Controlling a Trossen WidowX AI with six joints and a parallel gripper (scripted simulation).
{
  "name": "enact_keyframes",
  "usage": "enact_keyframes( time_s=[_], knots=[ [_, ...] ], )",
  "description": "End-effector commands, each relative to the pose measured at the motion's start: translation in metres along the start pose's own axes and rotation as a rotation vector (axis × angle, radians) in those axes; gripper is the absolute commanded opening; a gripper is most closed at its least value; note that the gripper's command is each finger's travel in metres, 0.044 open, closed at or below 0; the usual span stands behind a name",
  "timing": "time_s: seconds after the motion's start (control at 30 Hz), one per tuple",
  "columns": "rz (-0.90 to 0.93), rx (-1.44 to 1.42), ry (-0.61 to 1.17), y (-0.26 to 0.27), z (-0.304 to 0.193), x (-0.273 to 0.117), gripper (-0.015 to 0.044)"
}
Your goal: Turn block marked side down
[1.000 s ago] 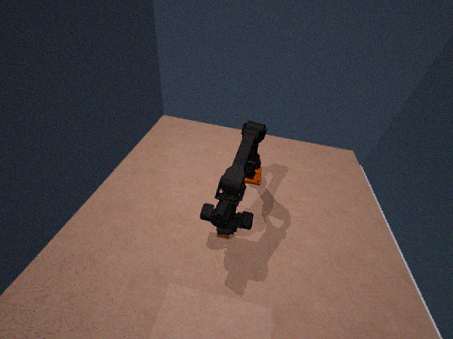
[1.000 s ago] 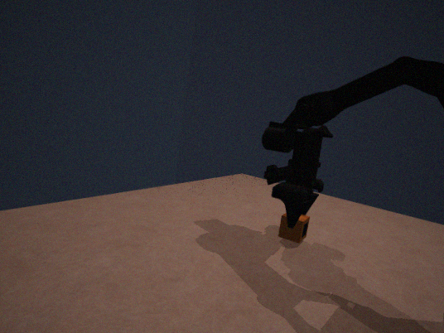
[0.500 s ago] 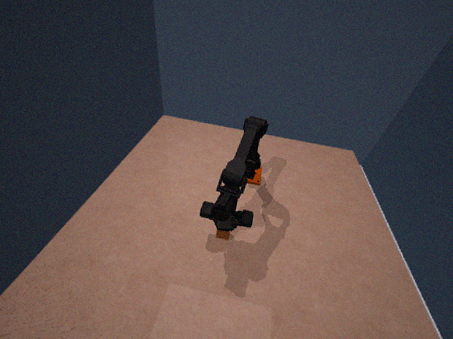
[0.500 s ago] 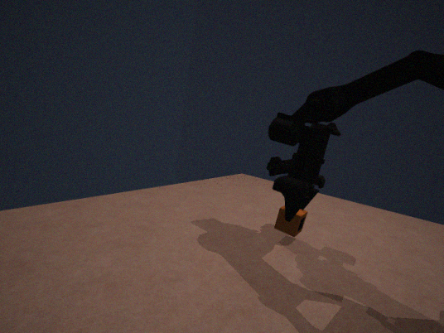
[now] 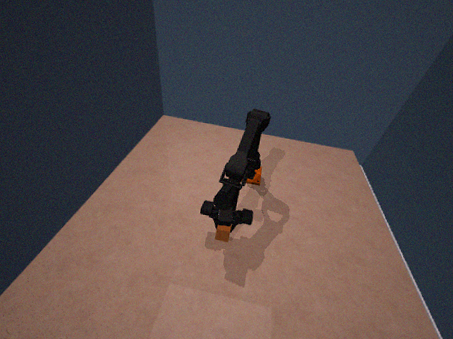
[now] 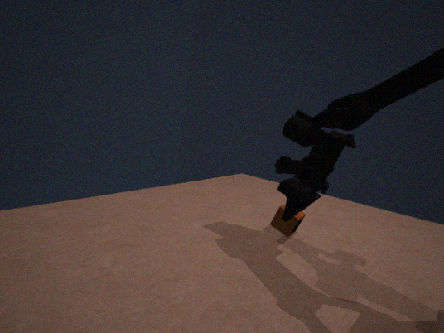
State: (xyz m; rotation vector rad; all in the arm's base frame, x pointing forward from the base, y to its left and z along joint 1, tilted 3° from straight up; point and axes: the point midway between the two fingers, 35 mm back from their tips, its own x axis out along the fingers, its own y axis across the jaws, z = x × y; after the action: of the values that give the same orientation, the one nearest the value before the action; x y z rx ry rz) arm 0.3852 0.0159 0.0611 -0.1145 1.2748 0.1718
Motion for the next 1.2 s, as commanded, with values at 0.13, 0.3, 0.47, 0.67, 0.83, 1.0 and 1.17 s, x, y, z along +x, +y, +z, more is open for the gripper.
enact_keyframes(
  time_s=[0.13, 0.3, 0.47, 0.67, 0.83, 1.0, 1.17],
  knots=[
    [0.001, -0.006, -0.121, 0.001, 0.000, -0.004, 0.0000],
    [0.000, -0.009, -0.193, 0.001, -0.003, -0.006, 0.0000],
    [0.000, -0.010, -0.214, 0.001, -0.004, -0.006, 0.0000],
    [0.000, -0.007, -0.271, 0.000, -0.002, 0.003, 0.0000],
    [0.001, -0.003, -0.353, -0.001, 0.000, 0.013, 0.0000],
    [0.002, -0.001, -0.434, -0.002, 0.000, 0.021, 0.0000],
    [0.002, -0.001, -0.516, -0.002, -0.002, 0.026, 0.0000]
  ],
)
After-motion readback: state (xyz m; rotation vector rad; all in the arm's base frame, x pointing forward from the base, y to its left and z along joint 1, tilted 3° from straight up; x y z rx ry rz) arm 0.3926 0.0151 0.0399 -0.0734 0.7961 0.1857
